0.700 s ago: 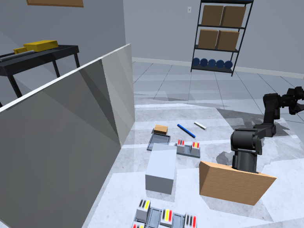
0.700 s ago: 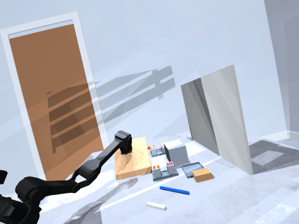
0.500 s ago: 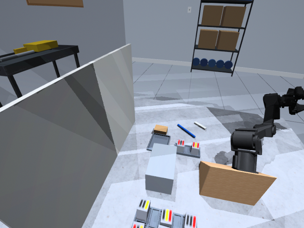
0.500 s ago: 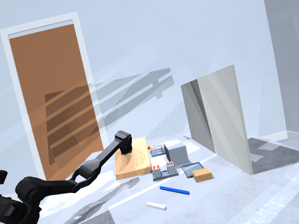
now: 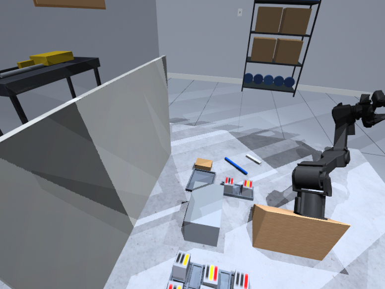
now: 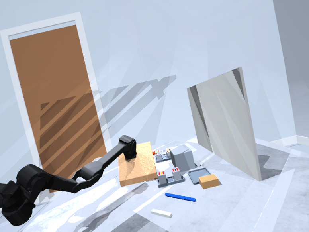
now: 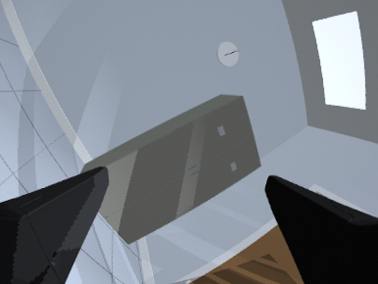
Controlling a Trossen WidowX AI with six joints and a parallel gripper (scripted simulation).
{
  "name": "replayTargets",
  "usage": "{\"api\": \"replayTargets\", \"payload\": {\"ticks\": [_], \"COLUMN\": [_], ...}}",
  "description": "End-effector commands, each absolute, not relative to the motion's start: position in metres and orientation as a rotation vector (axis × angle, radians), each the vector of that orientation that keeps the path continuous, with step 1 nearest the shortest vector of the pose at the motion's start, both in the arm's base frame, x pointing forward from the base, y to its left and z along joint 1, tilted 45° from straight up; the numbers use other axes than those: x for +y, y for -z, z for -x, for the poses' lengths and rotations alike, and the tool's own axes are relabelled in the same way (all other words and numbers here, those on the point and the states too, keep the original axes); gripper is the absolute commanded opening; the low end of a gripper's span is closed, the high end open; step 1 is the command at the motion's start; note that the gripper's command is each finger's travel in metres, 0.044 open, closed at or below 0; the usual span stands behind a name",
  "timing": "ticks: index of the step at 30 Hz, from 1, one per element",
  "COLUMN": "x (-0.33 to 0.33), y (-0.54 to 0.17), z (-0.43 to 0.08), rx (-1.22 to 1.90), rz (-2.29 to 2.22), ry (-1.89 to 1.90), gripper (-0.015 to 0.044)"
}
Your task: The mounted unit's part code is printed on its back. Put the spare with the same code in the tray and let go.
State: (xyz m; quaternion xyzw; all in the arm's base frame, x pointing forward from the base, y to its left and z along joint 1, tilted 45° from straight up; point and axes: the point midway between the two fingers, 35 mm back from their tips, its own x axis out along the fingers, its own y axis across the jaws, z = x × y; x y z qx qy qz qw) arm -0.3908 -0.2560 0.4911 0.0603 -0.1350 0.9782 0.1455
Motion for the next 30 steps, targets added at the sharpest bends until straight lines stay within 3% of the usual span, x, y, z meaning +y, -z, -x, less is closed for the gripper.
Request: {"api": "replayTargets", "payload": {"ticks": [1,15,18,30], "x": [-0.228,-0.112,-0.092,-0.001], "y": [-0.540,-0.672,-0.684,-0.743], "z": [0.375,0.279,0.265,0.134], "rx": [-0.338,-0.185,-0.274,-0.138], "rz": [-0.337,-0.856,-0.895,-1.301], "ry": [-2.824,-2.620,-2.541,-2.188], "gripper": [0.0440,0.0440,0.0440,0.0440]}}
